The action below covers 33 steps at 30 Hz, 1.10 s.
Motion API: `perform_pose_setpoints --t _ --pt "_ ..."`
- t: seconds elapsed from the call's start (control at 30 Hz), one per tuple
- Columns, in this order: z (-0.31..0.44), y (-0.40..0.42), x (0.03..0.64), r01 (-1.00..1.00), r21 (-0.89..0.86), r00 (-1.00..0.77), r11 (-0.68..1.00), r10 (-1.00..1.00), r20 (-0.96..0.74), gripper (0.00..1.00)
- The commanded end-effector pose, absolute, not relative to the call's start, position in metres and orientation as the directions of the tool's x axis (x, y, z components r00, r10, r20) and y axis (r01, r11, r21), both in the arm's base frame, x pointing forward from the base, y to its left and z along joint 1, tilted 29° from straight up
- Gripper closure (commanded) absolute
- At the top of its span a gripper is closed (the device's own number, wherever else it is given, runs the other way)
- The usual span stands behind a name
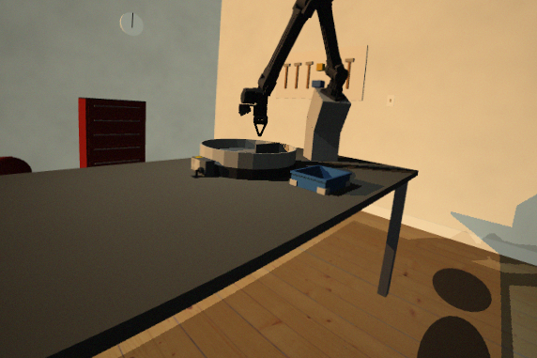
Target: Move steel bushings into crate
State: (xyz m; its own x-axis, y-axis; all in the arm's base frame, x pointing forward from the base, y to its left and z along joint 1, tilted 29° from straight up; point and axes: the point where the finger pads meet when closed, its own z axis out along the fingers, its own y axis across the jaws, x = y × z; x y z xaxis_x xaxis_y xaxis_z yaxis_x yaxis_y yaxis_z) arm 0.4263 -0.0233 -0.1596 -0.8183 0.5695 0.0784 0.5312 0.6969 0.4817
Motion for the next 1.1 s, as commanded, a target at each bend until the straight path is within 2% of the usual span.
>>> perform_pose_setpoints --t 0.0,1.07 --pt "-0.1451 -0.0296 0.441 0.523 0.491 -0.814 0.697 0.579 0.044 0.88" --pt "-0.1441 -0.0337 0.4448 0.52 0.494 -0.813 0.697 0.581 0.035 0.88"
